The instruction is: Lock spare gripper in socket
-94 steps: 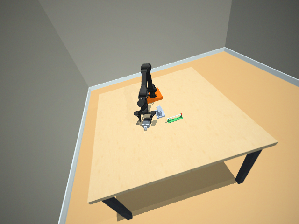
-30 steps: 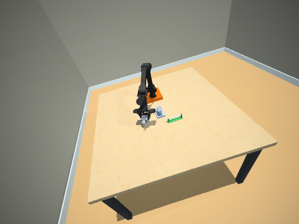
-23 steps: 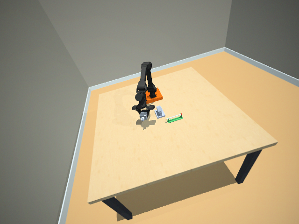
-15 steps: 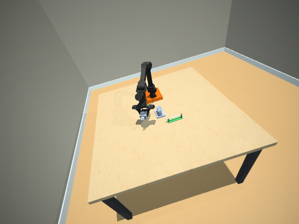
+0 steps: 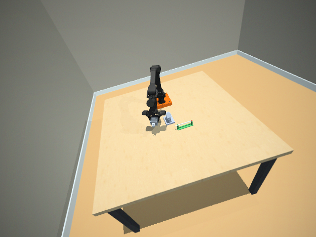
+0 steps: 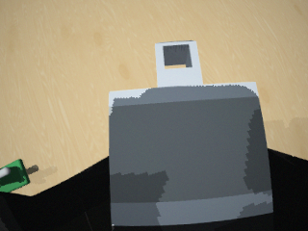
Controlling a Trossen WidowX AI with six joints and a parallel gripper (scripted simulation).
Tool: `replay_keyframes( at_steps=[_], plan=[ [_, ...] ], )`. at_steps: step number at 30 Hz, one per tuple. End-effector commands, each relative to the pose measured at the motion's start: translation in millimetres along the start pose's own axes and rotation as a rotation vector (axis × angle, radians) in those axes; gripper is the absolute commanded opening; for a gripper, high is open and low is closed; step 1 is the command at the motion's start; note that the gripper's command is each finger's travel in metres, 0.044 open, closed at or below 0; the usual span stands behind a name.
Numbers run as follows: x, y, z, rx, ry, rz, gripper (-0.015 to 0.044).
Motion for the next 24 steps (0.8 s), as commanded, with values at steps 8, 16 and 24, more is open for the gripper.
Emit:
replay_keyframes(
  at_steps=[8, 16, 24],
  plan=[
    [-19, 23, 9, -0.07, 0.088, 0.159, 0.0],
    [-33, 39, 16, -0.127, 0.158, 0.309, 0.0],
    [-47, 50, 25, -0.182, 0.225, 0.465, 0.0]
  ],
)
Point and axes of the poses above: the point midway between the two fingers, 35 mm back from their tips, its own z axis back along the fingers, its own y axis across the jaws, x = y × z, the point moved 1 cm from there along z, back along the fingers, and after that the axes turned 7 degrees about z, right-handed, at the moved point
